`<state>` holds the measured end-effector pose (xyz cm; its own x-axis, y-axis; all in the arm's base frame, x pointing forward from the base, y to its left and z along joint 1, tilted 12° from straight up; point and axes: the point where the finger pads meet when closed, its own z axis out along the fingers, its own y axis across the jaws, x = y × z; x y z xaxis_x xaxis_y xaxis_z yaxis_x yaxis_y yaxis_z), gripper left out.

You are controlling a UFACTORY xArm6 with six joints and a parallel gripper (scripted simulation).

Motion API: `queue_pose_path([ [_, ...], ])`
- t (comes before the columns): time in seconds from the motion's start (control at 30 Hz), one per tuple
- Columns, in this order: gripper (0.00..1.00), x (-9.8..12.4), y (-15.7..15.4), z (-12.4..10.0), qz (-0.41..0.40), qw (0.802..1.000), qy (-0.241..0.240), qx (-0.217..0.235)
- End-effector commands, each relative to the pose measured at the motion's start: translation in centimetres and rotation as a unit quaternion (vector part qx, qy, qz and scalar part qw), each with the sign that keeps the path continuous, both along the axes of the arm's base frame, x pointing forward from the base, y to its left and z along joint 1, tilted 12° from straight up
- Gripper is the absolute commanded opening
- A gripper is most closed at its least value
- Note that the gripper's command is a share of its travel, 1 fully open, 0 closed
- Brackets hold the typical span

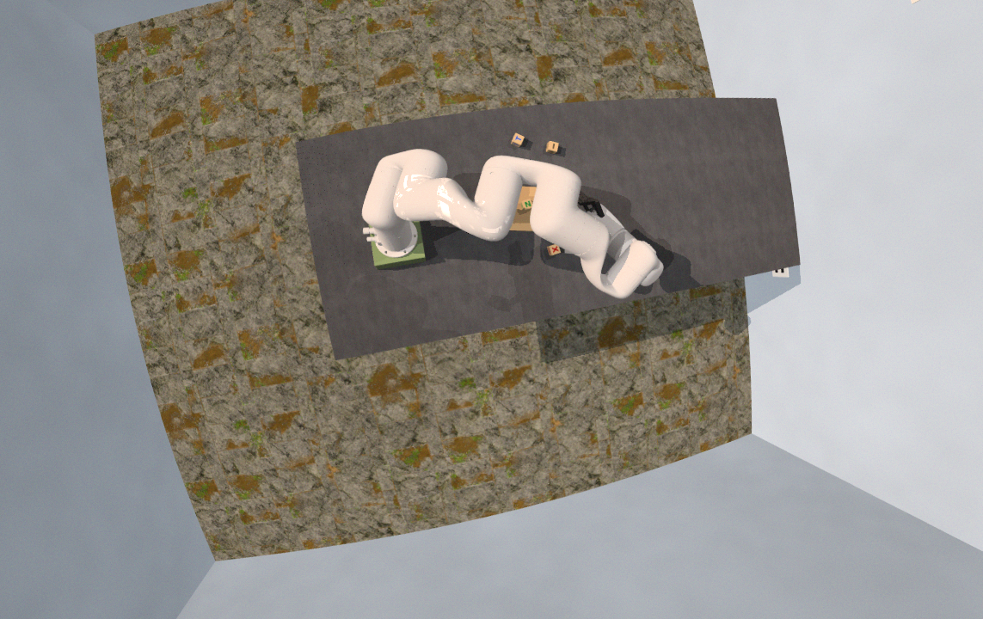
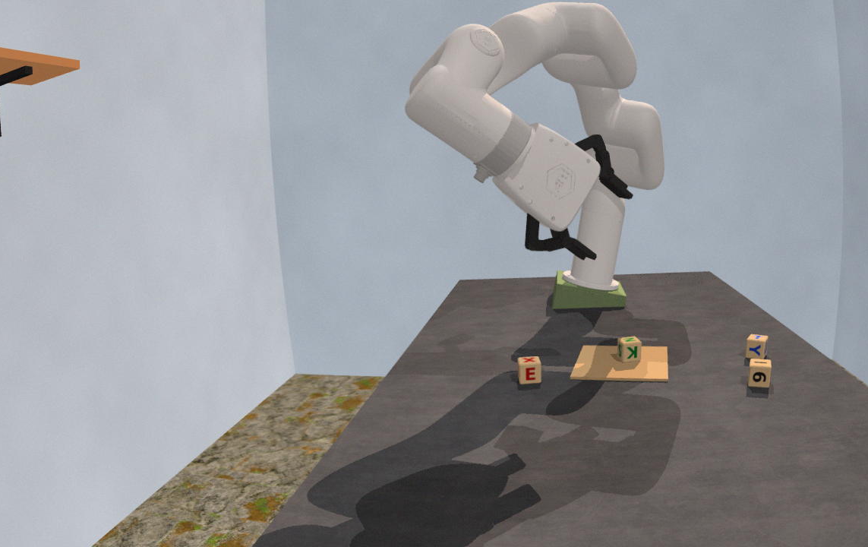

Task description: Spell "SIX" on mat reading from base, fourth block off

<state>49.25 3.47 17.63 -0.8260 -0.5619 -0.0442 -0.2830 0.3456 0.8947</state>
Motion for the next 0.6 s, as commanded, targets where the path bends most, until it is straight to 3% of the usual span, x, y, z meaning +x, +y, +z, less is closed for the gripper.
queue_pose_path([
  [0.0, 1.0, -0.6, 3.3, -0.2, 0.018, 0.998, 0.043, -0.051],
  [0.27, 1.0, -2.0, 7.8, -0.6, 0.04, 0.986, 0.093, -0.129],
  [0.33, 1.0, -2.0, 7.8, -0.6, 0.04, 0.986, 0.093, -0.129],
  [0.37, 1.0, -2.6, 9.4, -0.8, 0.047, 0.98, 0.108, -0.16],
  [0.57, 1.0, -3.9, 12.3, -1.0, 0.058, 0.965, 0.133, -0.219],
])
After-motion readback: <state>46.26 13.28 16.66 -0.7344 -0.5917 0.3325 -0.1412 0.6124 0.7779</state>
